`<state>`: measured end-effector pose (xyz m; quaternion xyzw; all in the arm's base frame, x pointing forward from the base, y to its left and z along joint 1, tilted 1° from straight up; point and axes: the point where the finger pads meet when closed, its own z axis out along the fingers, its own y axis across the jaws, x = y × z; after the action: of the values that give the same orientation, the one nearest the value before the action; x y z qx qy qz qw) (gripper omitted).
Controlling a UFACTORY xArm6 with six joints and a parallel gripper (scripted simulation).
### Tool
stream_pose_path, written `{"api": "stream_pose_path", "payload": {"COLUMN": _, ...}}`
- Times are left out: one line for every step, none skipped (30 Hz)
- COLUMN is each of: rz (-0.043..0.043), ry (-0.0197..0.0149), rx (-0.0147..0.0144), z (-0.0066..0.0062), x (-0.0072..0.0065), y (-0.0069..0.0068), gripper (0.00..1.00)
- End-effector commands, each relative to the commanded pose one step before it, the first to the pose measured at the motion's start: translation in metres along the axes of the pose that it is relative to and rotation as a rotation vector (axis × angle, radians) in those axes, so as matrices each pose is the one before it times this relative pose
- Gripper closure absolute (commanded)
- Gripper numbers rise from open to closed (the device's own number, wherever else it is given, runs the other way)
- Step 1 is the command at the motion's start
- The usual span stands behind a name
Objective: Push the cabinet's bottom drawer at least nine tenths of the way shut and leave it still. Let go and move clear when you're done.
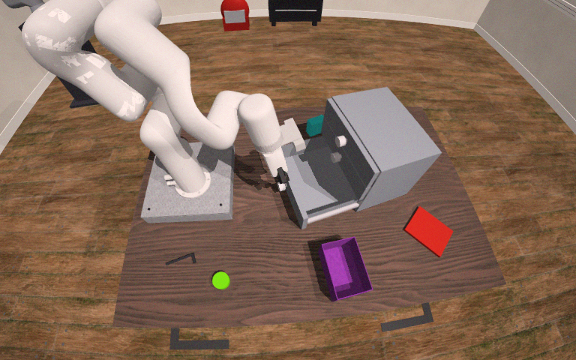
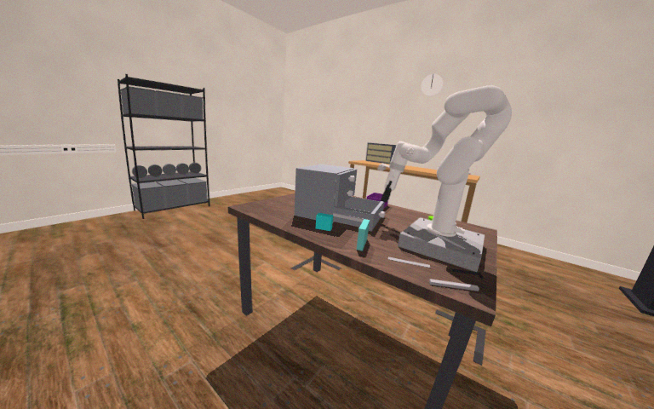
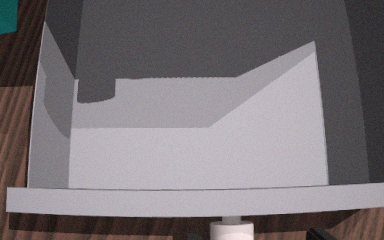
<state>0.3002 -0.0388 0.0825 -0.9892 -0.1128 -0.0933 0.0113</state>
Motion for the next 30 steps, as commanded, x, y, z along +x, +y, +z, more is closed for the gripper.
{"api": "stream_pose_path", "payload": {"rz": -0.00024, "ry": 0.00329, "rx": -0.00132, "z": -0.00082, "x": 0.00141, "y": 0.00051, "gripper": 0.4}}
{"api": "stream_pose_path", "payload": {"rz": -0.00001, "ry": 0.00002, "rx": 0.00006, "z": 0.00012, "x": -0.00002, "y": 0.0, "gripper": 0.4}}
{"api": "stream_pose_path", "payload": {"rz": -0.00002, "ry": 0.00003, "rx": 0.00009, "z": 0.00017, "x": -0.00003, "y": -0.00001, "gripper": 0.4}}
{"api": "stream_pose_path", "payload": {"rz": -0.00002, "ry": 0.00004, "rx": 0.00012, "z": 0.00023, "x": -0.00005, "y": -0.00001, "gripper": 0.4}}
{"api": "stream_pose_path", "payload": {"rz": -0.00003, "ry": 0.00005, "rx": 0.00015, "z": 0.0003, "x": -0.00006, "y": -0.00001, "gripper": 0.4}}
{"api": "stream_pose_path", "payload": {"rz": -0.00004, "ry": 0.00007, "rx": 0.00018, "z": 0.00037, "x": -0.00007, "y": -0.00001, "gripper": 0.4}}
{"api": "stream_pose_path", "payload": {"rz": -0.00004, "ry": 0.00008, "rx": 0.00021, "z": 0.00044, "x": -0.00009, "y": -0.00001, "gripper": 0.4}}
{"api": "stream_pose_path", "payload": {"rz": -0.00005, "ry": 0.00009, "rx": 0.00024, "z": 0.00052, "x": -0.00011, "y": -0.00001, "gripper": 0.4}}
{"api": "stream_pose_path", "payload": {"rz": -0.00005, "ry": 0.0001, "rx": 0.00027, "z": 0.00059, "x": -0.00013, "y": -0.00001, "gripper": 0.4}}
{"api": "stream_pose_path", "payload": {"rz": -0.00006, "ry": 0.00011, "rx": 0.0003, "z": 0.00067, "x": -0.00015, "y": -0.00001, "gripper": 0.4}}
{"api": "stream_pose_path", "payload": {"rz": -0.00006, "ry": 0.00011, "rx": 0.00032, "z": 0.00075, "x": -0.00017, "y": -0.00001, "gripper": 0.4}}
{"api": "stream_pose_path", "payload": {"rz": -0.00003, "ry": 0.00006, "rx": 0.00017, "z": 0.00082, "x": -0.00017, "y": -0.00001, "gripper": 0.4}}
{"api": "stream_pose_path", "payload": {"rz": 0.0, "ry": 0.00001, "rx": 0.00002, "z": 0.00088, "x": -0.00018, "y": -0.00002, "gripper": 0.4}}
{"api": "stream_pose_path", "payload": {"rz": 0.0, "ry": 0.0, "rx": 0.00001, "z": 0.00095, "x": -0.0002, "y": -0.00002, "gripper": 0.4}}
{"api": "stream_pose_path", "payload": {"rz": 0.0, "ry": 0.0, "rx": -0.00001, "z": 0.00102, "x": -0.00022, "y": -0.00002, "gripper": 0.4}}
{"api": "stream_pose_path", "payload": {"rz": 0.0, "ry": 0.0, "rx": 0.0, "z": 0.0, "x": 0.0, "y": 0.0, "gripper": 0.4}}
{"api": "stream_pose_path", "payload": {"rz": 0.0, "ry": 0.0, "rx": 0.0, "z": 0.0, "x": 0.0, "y": 0.0, "gripper": 0.4}}
{"api": "stream_pose_path", "payload": {"rz": 0.0, "ry": -0.00001, "rx": -0.00002, "z": 0.00108, "x": -0.00024, "y": -0.00002, "gripper": 0.4}}
{"api": "stream_pose_path", "payload": {"rz": 0.0, "ry": 0.00001, "rx": 0.00002, "z": 0.00114, "x": -0.00024, "y": -0.00002, "gripper": 0.4}}
{"api": "stream_pose_path", "payload": {"rz": 0.0, "ry": 0.00001, "rx": 0.00002, "z": 0.0012, "x": -0.00025, "y": -0.00003, "gripper": 0.4}}
{"api": "stream_pose_path", "payload": {"rz": 0.0, "ry": 0.0, "rx": -0.00001, "z": 0.00125, "x": -0.00027, "y": -0.00002, "gripper": 0.4}}
{"api": "stream_pose_path", "payload": {"rz": 0.00001, "ry": -0.00002, "rx": -0.00004, "z": 0.0013, "x": -0.00029, "y": -0.00002, "gripper": 0.4}}
{"api": "stream_pose_path", "payload": {"rz": -0.00001, "ry": 0.00002, "rx": 0.00004, "z": 0.00134, "x": -0.00027, "y": -0.00003, "gripper": 0.4}}
{"api": "stream_pose_path", "payload": {"rz": 0.0, "ry": 0.00001, "rx": 0.00001, "z": 0.00137, "x": -0.00029, "y": -0.00003, "gripper": 0.4}}
{"api": "stream_pose_path", "payload": {"rz": 0.0, "ry": -0.00001, "rx": -0.00003, "z": 0.0014, "x": -0.00031, "y": -0.00002, "gripper": 0.4}}
{"api": "stream_pose_path", "payload": {"rz": 0.0, "ry": 0.0, "rx": 0.00001, "z": 0.00142, "x": -0.0003, "y": -0.00003, "gripper": 0.4}}
{"api": "stream_pose_path", "payload": {"rz": 0.0, "ry": 0.00001, "rx": 0.00003, "z": 0.00144, "x": -0.0003, "y": -0.00003, "gripper": 0.4}}
{"api": "stream_pose_path", "payload": {"rz": 0.0, "ry": -0.00001, "rx": -0.00002, "z": 0.00144, "x": -0.00032, "y": -0.00002, "gripper": 0.4}}
{"api": "stream_pose_path", "payload": {"rz": 0.0, "ry": -0.00001, "rx": -0.00002, "z": 0.00145, "x": -0.00032, "y": -0.00002, "gripper": 0.4}}
{"api": "stream_pose_path", "payload": {"rz": -0.00001, "ry": 0.00002, "rx": 0.00004, "z": 0.00145, "x": -0.00029, "y": -0.00004, "gripper": 0.4}}
